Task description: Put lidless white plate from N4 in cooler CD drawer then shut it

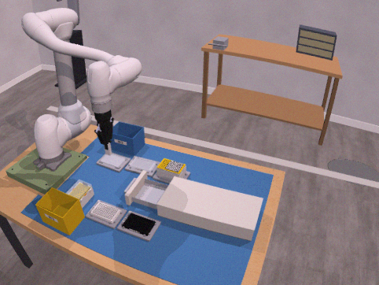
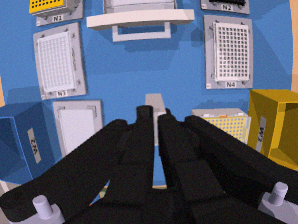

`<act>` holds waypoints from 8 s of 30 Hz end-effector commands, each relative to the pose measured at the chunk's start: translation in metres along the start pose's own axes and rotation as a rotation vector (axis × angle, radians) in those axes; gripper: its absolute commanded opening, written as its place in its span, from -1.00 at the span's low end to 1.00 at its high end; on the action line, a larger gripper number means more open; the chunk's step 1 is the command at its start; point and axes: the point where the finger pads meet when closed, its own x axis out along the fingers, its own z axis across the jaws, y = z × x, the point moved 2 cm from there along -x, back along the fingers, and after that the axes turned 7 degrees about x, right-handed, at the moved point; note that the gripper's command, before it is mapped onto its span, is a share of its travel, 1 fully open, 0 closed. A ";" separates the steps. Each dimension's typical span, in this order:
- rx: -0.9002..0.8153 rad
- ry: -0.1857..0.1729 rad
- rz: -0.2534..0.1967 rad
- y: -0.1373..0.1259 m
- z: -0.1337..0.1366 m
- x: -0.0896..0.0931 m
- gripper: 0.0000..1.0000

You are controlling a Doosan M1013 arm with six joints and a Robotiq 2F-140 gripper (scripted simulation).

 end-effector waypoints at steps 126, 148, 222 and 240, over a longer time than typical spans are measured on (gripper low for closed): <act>-0.014 0.001 0.001 0.088 -0.026 0.175 0.73; -0.014 0.001 0.001 0.088 -0.026 0.200 0.73; -0.014 0.001 0.001 0.079 -0.025 0.200 -1.00; -0.014 0.001 0.001 0.066 -0.023 0.200 -1.00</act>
